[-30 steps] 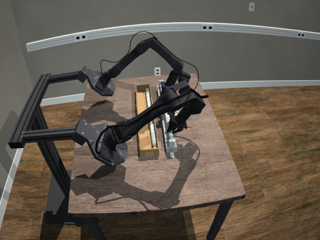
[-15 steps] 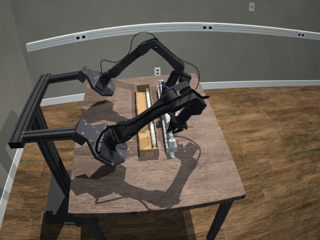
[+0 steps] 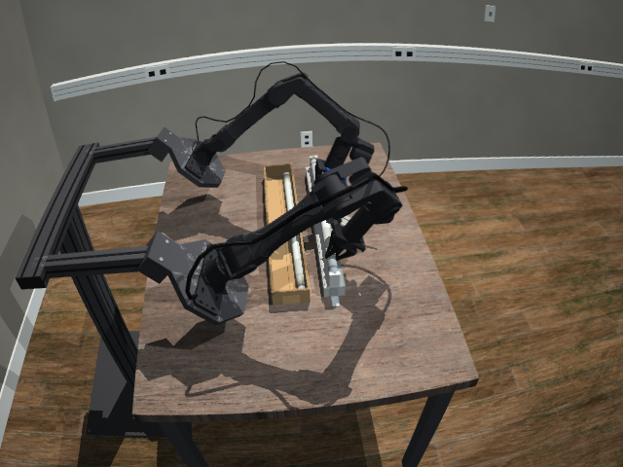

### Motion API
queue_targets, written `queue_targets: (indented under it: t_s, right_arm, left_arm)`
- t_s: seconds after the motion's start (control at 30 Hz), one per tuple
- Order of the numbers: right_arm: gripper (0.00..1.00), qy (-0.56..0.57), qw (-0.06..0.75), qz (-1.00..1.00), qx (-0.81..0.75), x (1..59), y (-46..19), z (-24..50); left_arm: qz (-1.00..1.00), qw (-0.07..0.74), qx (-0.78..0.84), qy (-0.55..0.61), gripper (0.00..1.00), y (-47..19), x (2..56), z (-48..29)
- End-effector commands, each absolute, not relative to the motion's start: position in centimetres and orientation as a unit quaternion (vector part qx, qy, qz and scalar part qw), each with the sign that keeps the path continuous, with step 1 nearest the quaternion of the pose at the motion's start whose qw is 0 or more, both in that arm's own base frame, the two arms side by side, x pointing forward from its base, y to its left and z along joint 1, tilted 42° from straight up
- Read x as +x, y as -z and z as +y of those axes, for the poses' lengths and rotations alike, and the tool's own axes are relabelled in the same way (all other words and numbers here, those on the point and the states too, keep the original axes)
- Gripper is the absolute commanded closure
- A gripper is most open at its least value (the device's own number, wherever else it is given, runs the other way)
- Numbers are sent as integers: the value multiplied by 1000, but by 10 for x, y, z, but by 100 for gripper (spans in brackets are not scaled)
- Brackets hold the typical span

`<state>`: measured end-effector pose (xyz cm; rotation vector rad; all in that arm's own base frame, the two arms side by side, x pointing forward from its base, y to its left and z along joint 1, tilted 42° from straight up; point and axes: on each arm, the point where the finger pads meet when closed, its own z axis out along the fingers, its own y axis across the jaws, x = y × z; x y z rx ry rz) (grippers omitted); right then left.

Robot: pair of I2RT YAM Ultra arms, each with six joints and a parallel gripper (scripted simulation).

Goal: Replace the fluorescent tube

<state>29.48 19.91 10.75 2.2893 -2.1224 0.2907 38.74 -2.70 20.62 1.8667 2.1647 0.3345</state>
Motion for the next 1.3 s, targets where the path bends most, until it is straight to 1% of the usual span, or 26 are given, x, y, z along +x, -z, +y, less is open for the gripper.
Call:
queue_targets:
  t_s: [0.0, 0.03, 0.07, 0.6, 0.63, 0.67, 0.8, 0.87, 0.9, 0.93, 1.07, 1.1, 1.17, 1.2, 1.23, 1.27]
  right_arm:
    - [89, -106, -50, -673, 730, 312, -131, 214]
    - [89, -106, -50, -673, 730, 312, -131, 214]
    - [51, -106, -50, -673, 730, 312, -131, 214]
    - [51, -96, -42, -673, 732, 307, -128, 214]
    - [51, -94, -28, -673, 733, 303, -120, 210]
    - [51, -94, -34, -674, 732, 296, -142, 213]
    - [51, -93, -24, -674, 732, 290, -153, 212]
    - [51, -91, -3, -674, 733, 291, -146, 214]
    - [51, -93, -26, -674, 732, 290, -162, 214]
    - [51, -94, -29, -674, 732, 289, -168, 214]
    - [51, -93, -11, -672, 735, 286, -171, 216]
    - [51, -93, -26, -671, 735, 292, -170, 222]
    - [51, -93, -26, -671, 735, 292, -170, 222]
    - [51, -96, -18, -672, 734, 285, -180, 216]
    - [51, -95, -43, -670, 735, 289, -184, 220]
    - [51, -95, -44, -669, 735, 288, -184, 220]
  left_arm:
    - [738, 164, 641, -132, 51, -227, 396, -28]
    - [738, 164, 641, -132, 51, -227, 396, -28]
    - [738, 164, 641, -132, 51, -227, 396, -28]
    - [738, 164, 641, -132, 51, -227, 396, -28]
    - [738, 158, 644, -128, 51, -222, 395, -30]
    - [738, 153, 646, -123, 51, -236, 380, -31]
    - [741, 151, 644, -119, 51, -247, 373, -34]
    - [741, 149, 644, -118, 51, -253, 370, -34]
    - [741, 149, 644, -117, 51, -256, 368, -34]
    - [741, 148, 644, -117, 51, -259, 367, -34]
    - [744, 128, 647, -103, 51, -255, 367, -34]
    - [737, 150, 648, -120, 51, -266, 372, -35]
    - [737, 150, 648, -120, 51, -266, 372, -35]
    - [740, 146, 647, -116, 51, -273, 361, -33]
    - [734, 159, 648, -127, 51, -275, 365, -35]
    - [734, 158, 649, -126, 51, -274, 365, -35]
